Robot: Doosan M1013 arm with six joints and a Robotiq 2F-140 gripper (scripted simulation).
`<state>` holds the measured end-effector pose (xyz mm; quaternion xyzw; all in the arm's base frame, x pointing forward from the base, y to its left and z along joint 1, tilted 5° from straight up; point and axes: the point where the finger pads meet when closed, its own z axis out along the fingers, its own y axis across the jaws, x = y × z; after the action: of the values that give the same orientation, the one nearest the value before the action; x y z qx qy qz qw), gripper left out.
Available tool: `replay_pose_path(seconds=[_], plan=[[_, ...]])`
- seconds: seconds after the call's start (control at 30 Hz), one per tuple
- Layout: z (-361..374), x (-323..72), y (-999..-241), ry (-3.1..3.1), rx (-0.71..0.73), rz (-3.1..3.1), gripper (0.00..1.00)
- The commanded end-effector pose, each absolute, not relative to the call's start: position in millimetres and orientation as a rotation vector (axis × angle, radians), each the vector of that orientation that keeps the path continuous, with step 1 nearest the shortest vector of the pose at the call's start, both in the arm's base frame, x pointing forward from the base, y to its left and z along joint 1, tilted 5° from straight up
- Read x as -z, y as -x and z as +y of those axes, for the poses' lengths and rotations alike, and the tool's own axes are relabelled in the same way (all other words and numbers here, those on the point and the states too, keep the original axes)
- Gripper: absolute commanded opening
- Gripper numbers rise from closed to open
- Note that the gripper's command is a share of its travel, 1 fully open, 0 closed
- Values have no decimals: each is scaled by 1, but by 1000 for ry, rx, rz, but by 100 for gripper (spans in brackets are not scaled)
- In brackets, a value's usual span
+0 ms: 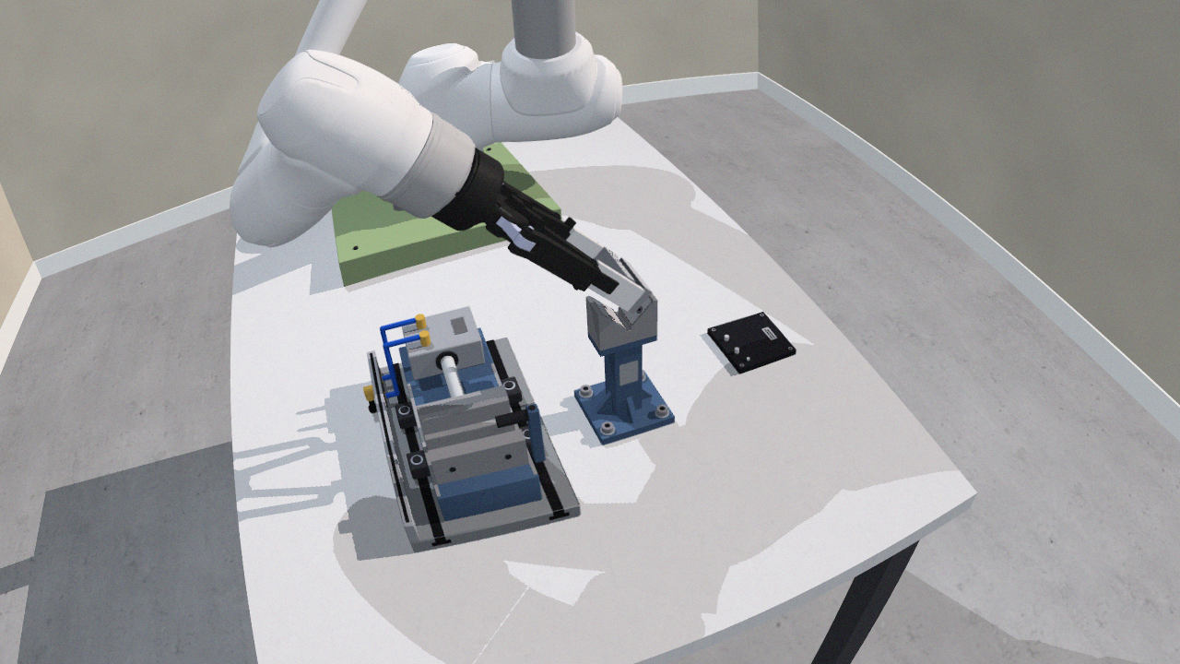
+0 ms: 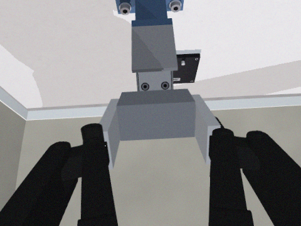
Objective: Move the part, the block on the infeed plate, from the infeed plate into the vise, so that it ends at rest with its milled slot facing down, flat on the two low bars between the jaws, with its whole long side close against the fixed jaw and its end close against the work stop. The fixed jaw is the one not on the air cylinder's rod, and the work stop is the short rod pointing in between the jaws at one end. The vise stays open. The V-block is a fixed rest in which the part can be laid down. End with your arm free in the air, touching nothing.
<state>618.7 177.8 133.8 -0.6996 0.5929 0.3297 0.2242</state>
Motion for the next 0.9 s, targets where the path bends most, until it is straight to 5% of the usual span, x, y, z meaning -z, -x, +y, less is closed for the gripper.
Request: replay_pose_path(seconds=[0.0, 0.87], plan=[[178, -134, -619, 1931, -910, 1636, 0], [178, -134, -619, 1943, -897, 1645, 0]])
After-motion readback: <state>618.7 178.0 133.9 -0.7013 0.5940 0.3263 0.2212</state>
